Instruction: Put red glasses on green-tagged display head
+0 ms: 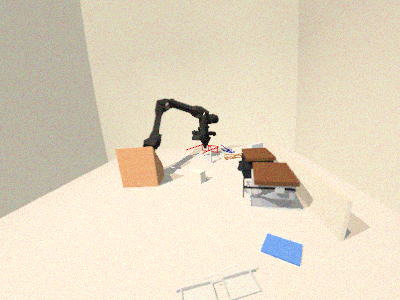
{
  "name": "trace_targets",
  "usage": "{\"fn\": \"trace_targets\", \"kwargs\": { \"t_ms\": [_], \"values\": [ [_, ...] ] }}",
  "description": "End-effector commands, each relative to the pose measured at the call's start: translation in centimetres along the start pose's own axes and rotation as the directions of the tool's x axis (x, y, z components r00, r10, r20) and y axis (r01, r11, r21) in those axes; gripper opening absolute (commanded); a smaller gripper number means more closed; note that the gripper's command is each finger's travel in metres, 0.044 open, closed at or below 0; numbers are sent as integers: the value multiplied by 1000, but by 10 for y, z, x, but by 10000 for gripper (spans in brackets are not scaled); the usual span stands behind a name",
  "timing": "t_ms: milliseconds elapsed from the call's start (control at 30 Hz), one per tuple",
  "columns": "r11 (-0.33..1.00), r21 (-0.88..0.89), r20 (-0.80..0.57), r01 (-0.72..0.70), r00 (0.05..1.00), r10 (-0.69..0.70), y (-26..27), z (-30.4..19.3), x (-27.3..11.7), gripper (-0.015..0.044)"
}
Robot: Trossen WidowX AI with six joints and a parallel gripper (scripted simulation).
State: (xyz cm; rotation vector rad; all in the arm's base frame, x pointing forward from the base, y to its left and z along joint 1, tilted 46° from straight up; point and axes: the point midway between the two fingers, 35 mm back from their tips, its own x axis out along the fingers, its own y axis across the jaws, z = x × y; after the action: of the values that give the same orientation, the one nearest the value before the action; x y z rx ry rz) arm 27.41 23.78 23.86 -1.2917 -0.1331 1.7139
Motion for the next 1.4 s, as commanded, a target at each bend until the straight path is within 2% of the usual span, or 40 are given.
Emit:
{"fn": "trace_targets", "kwargs": {
  "t_ms": [0,867,1367],
  "values": [
    [1000,3,2,-4,1000,4,0,4,1,0],
    [1000,3,1,-5,1000,5,0,-5,0,0],
    [1000,3,-1,-8,1000,8,0,-10,-58,0]
  ]
}}
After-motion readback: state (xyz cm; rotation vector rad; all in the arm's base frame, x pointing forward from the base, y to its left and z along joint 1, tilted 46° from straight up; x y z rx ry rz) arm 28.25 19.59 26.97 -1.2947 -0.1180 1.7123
